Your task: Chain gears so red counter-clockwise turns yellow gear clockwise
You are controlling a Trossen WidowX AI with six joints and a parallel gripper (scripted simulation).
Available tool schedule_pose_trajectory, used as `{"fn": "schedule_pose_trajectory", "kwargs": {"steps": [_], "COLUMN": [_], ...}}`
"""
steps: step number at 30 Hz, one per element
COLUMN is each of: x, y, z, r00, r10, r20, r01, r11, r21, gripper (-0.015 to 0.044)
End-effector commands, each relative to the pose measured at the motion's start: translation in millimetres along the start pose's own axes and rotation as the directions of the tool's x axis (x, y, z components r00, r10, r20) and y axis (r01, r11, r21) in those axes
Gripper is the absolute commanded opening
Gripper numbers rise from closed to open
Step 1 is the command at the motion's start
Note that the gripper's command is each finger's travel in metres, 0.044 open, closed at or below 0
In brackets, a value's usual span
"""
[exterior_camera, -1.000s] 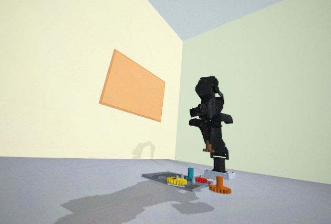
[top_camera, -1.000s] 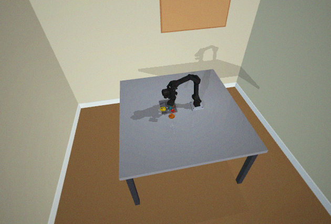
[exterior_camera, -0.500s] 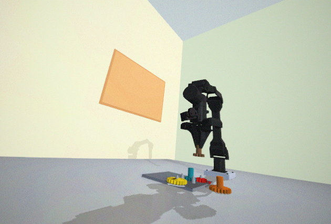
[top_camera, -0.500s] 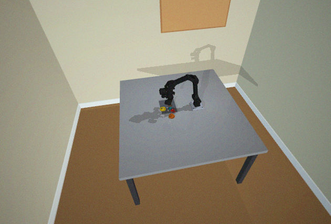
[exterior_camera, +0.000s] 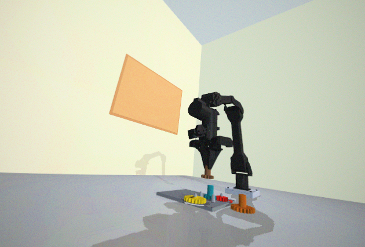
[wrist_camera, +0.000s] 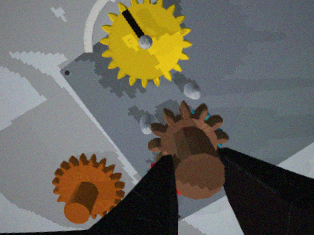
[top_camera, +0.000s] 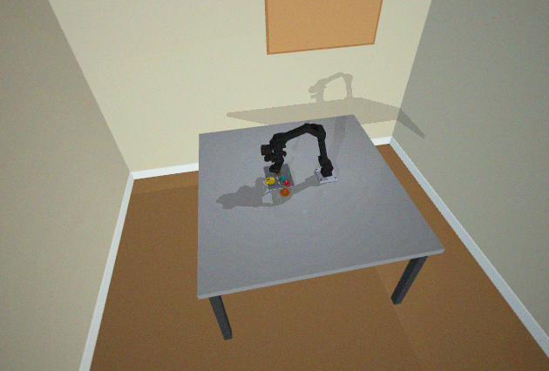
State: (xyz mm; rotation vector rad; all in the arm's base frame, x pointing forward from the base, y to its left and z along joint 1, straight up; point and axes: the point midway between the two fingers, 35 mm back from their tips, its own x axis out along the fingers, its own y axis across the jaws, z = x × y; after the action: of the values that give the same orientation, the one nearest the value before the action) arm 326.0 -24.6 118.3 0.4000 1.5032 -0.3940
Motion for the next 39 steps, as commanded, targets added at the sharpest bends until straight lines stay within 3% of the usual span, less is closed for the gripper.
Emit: {"fn": "schedule_pose_trajectory", "kwargs": {"steps": [1, 28, 39], "x": [8.7, 8.5, 20.9], "y": [-8.0, -12.4, -12.3], "z": [8.8, 14.2, 13.7], "r00": [1.000, 1.000, 1.000], "r10": [-0.004, -0.005, -0.005], "r20": [-0.005, -0.005, -0.005], "r01": [0.004, 0.005, 0.003], "r11": [1.000, 1.000, 0.982], "r21": [-0.003, -0.006, -0.191], "gripper": [0.0000, 0.0000, 0.0000]}}
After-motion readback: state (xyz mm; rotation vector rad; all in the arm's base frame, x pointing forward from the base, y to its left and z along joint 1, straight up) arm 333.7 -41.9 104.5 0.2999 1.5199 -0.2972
